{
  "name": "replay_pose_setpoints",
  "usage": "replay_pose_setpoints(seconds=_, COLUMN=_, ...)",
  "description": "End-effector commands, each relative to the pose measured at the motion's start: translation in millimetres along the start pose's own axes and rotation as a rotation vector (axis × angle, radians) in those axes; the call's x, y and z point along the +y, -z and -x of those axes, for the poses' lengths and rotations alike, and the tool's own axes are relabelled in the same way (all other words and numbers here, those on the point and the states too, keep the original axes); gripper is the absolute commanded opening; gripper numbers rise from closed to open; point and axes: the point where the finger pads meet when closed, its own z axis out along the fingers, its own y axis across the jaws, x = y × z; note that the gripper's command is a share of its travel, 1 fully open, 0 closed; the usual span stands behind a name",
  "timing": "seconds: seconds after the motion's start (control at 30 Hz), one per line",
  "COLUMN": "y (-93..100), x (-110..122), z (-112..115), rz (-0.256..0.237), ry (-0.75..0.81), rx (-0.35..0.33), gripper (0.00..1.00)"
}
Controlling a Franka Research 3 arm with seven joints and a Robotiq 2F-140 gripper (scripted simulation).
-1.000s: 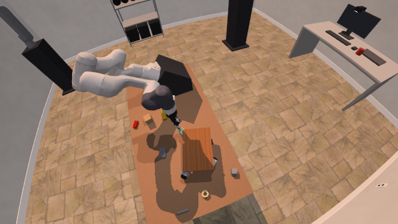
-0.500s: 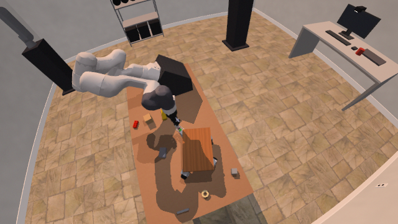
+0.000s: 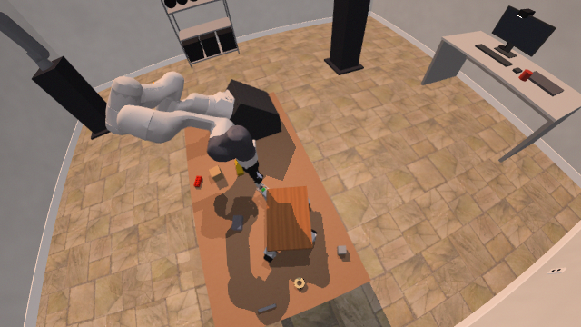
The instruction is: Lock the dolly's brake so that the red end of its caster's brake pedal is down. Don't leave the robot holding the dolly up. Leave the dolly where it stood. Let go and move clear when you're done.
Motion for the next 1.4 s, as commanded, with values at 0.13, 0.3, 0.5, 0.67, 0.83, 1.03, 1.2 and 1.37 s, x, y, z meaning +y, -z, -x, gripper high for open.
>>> replay_pose_setpoints(seconds=0.13, y=-3.9, x=0.0, z=-0.1, rz=0.000, ry=-0.004, rx=0.001, gripper=0.00)
replay_pose_setpoints(seconds=0.3, y=-3.9, x=0.0, z=-0.1, rz=0.000, ry=-0.004, rx=0.001, gripper=0.00)
replay_pose_setpoints(seconds=0.5, y=-5.4, x=0.0, z=-0.1, rz=0.000, ry=-0.004, rx=0.001, gripper=0.00)
replay_pose_setpoints(seconds=0.67, y=-5.9, x=0.0, z=-0.1, rz=0.000, ry=-0.004, rx=0.001, gripper=0.00)
replay_pose_setpoints(seconds=0.83, y=-6.9, x=0.0, z=-0.1, rz=0.000, ry=-0.004, rx=0.001, gripper=0.00)
replay_pose_setpoints(seconds=1.03, y=-8.4, x=0.0, z=-0.1, rz=0.000, ry=-0.004, rx=0.001, gripper=0.00)
replay_pose_setpoints(seconds=1.2, y=-8.9, x=0.0, z=-0.1, rz=0.000, ry=-0.004, rx=0.001, gripper=0.00)
replay_pose_setpoints(seconds=1.37, y=-9.9, x=0.0, z=-0.1, rz=0.000, ry=-0.004, rx=0.001, gripper=0.00)
